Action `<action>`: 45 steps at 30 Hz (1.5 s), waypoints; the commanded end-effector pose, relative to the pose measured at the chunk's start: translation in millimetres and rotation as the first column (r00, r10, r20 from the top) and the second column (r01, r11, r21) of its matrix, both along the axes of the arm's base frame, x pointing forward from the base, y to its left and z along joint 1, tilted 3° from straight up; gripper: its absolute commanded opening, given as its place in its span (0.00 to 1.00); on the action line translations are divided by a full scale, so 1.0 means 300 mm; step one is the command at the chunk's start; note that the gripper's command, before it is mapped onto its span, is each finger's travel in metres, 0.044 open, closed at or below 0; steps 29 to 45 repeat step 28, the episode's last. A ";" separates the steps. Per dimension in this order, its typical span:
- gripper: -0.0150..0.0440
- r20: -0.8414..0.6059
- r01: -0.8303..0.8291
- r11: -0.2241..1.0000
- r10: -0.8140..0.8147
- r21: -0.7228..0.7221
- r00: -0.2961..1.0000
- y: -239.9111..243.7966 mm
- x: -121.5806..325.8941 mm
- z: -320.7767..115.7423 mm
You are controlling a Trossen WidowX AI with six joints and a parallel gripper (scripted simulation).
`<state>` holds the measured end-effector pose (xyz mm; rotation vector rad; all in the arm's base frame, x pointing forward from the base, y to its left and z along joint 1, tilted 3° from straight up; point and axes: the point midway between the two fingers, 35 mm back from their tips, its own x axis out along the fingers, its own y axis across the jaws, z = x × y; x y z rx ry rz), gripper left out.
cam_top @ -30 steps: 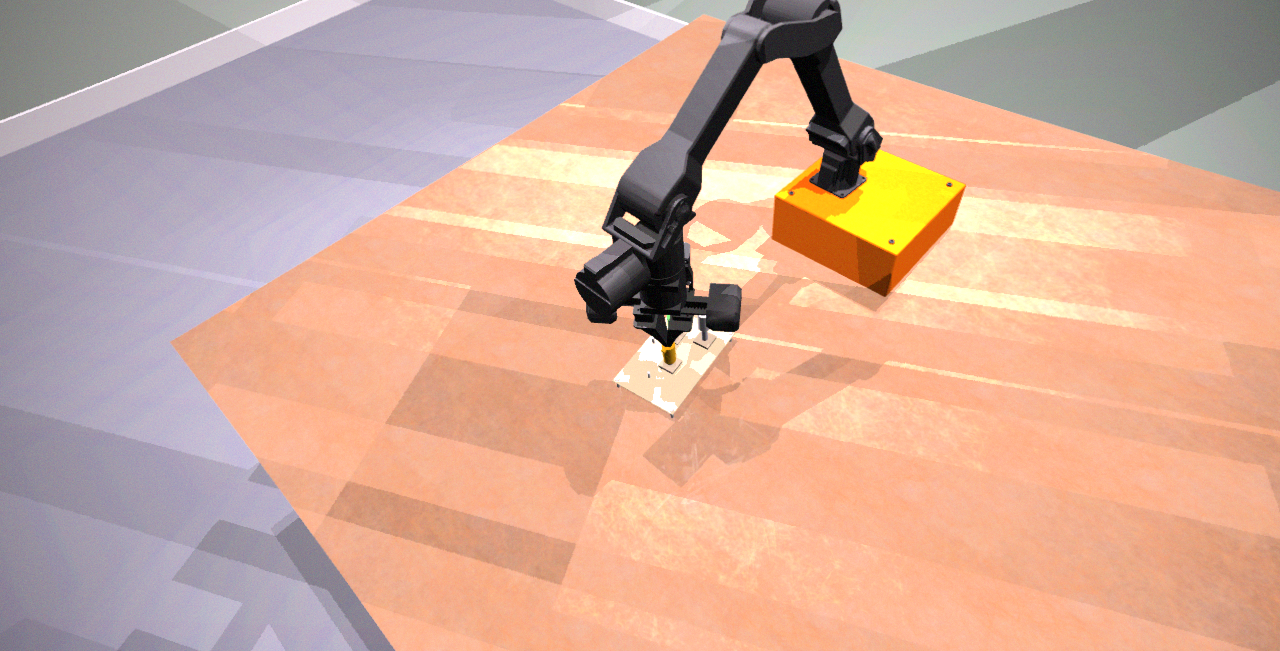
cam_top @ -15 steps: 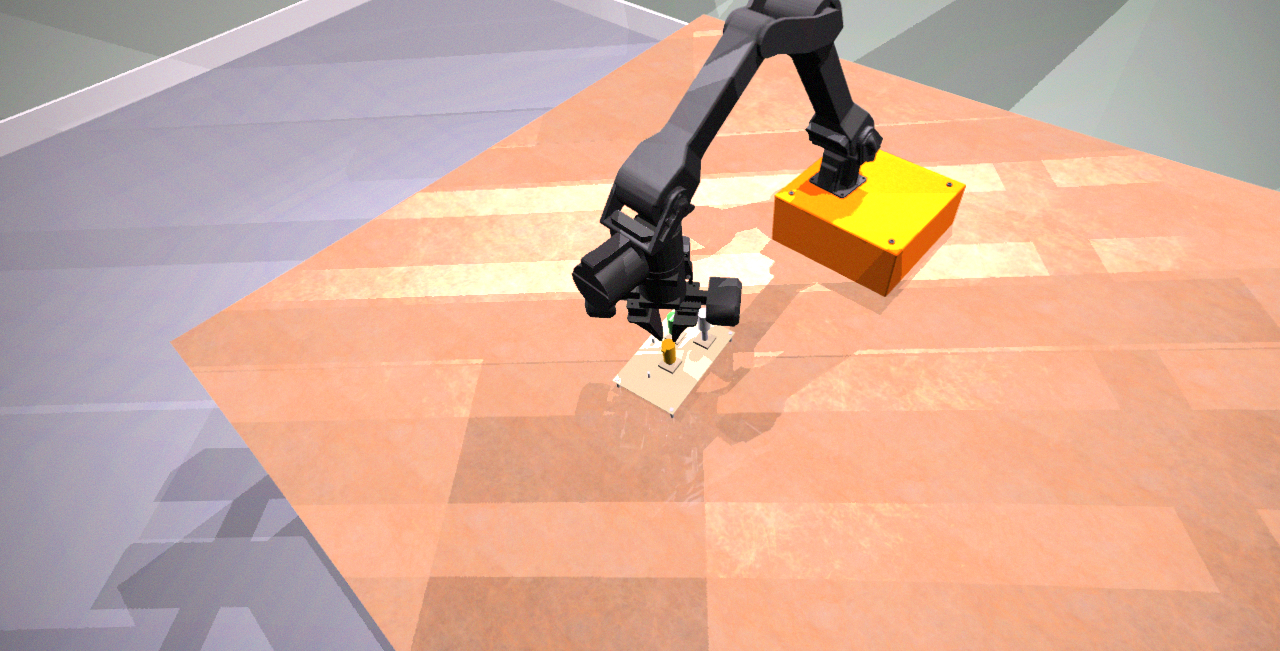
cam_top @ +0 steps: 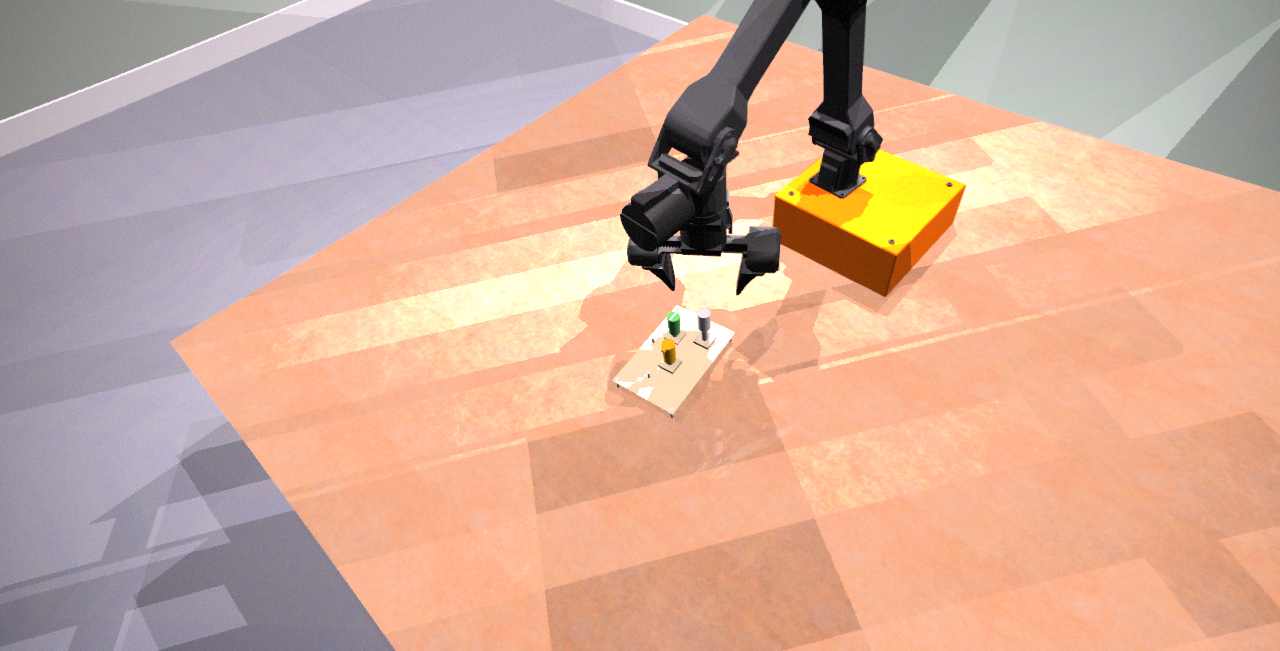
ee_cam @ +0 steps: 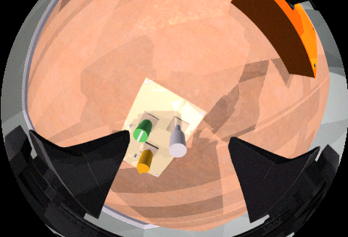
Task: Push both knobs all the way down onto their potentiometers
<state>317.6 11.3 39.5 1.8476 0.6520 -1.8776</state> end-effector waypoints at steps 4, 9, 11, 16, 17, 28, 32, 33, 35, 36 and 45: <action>1.00 -0.003 -0.004 1.000 0.004 -0.002 1.000 -0.018 -0.247 0.001; 1.00 -0.003 -0.003 1.000 0.003 -0.002 1.000 -0.018 -0.254 0.000; 1.00 -0.003 -0.003 1.000 0.003 -0.002 1.000 -0.018 -0.254 0.000; 1.00 -0.003 -0.003 1.000 0.003 -0.002 1.000 -0.018 -0.254 0.000; 1.00 -0.003 -0.003 1.000 0.003 -0.002 1.000 -0.018 -0.254 0.000; 1.00 -0.003 -0.003 1.000 0.003 -0.002 1.000 -0.018 -0.254 0.000; 1.00 -0.003 -0.003 1.000 0.003 -0.002 1.000 -0.018 -0.254 0.000; 1.00 -0.003 -0.003 1.000 0.003 -0.002 1.000 -0.018 -0.254 0.000; 1.00 -0.003 -0.003 1.000 0.003 -0.002 1.000 -0.018 -0.254 0.000; 1.00 -0.003 -0.003 1.000 0.003 -0.002 1.000 -0.018 -0.254 0.000; 1.00 -0.003 -0.003 1.000 0.003 -0.002 1.000 -0.018 -0.254 0.000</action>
